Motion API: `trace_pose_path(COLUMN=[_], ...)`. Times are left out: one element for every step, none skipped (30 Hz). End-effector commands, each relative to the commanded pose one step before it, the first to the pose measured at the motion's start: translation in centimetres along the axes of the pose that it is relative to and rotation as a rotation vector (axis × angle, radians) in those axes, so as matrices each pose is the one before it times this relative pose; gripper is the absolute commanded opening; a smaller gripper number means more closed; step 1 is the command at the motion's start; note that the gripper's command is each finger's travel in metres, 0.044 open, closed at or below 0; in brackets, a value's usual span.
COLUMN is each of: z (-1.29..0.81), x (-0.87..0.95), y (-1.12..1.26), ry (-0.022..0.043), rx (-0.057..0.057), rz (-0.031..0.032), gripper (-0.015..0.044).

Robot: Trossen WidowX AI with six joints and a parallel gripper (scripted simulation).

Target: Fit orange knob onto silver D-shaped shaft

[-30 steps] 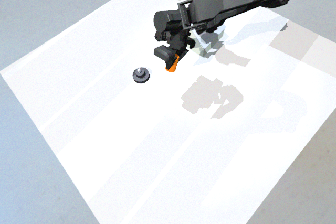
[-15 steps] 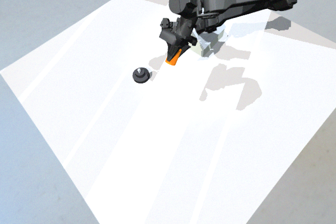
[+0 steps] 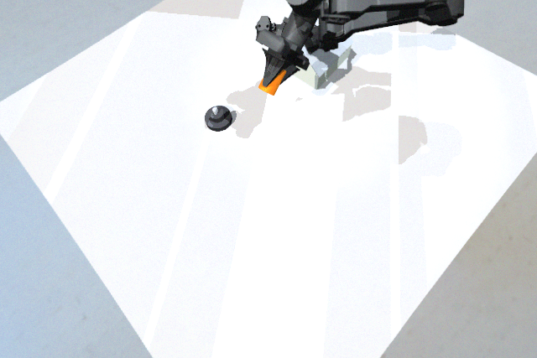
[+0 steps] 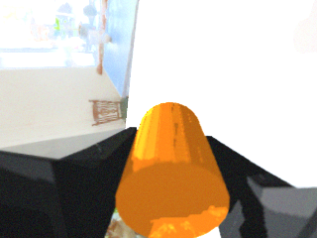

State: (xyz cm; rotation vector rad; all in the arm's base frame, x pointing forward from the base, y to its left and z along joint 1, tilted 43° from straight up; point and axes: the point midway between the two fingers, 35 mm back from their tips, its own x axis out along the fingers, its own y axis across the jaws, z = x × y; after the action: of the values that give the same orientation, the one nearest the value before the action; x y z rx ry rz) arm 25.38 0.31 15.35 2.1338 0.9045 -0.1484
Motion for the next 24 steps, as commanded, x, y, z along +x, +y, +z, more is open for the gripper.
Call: trace_pose_path(z=[-0.074, -0.002, -0.004, 0.007, 0.004, 0.001, -0.004, -0.008, -0.01, -0.008, -0.067, 0.0, 0.0, 0.0, 0.0, 0.0, 0.0, 0.0, 0.0, 0.0, 0.0, 0.0, 0.0, 0.0], x=[-0.083, 0.0, -0.002, 0.006, 0.004, 0.002, -0.002, -0.006, -0.007, -0.006, 0.077, 0.0, 0.0, 0.0, 0.0, 0.0, 0.0, 0.0, 0.0, 0.0, 0.0, 0.0, 0.0, 0.0], y=[-0.049, -0.031, -0.031, -0.035, -0.038, -0.041, -0.043, -0.044, -0.035, -0.021, -0.02, 0.0, 0.0, 0.0, 0.0, 0.0, 0.0, 0.0, 0.0, 0.0, 0.0, 0.0, 0.0, 0.0], ry=[0.00322, 0.00002, 0.00017, -0.00056, -0.00041, -0.00019, 0.00011, 0.00044, 0.0006, 0.00047, 0.00602, 0.0, 0.0, 0.0, 0.0, 0.0, 0.0, 0.0, 0.0, 0.0, 0.0, 0.0, 0.0, 0.0], rx=[-0.0023, 0.0001, 0.0001, -0.0001, 0.0, 0.0, 0.0001, 0.0002, 0.0002, 0.0001, 0.0028, 0.0, 0.0, 0.0, 0.0, 0.0, 0.0, 0.0, 0.0, 0.0, 0.0, 0.0, 0.0, 0.0], rz=[0.02649, 0.00899, 0.00924, 0.00943, 0.01052, 0.01168, 0.01257, 0.013, 0.01042, 0.00637, -0.03046, 0.0, 0.0, 0.0, 0.0, 0.0, 0.0, 0.0, 0.0, 0.0, 0.0, 0.0, 0.0, 0.0], gripper=[0.0, 0.0, 0.0, 0.0, 0.0, 0.0, 0.0, 0.0, 0.0, 0.0, 0.0, 0.0, 0.0, 0.0, 0.0, 0.0, 0.0, 0.0, 0.0, 0.0, 0.0, 0.0, 0.0, 0.0])
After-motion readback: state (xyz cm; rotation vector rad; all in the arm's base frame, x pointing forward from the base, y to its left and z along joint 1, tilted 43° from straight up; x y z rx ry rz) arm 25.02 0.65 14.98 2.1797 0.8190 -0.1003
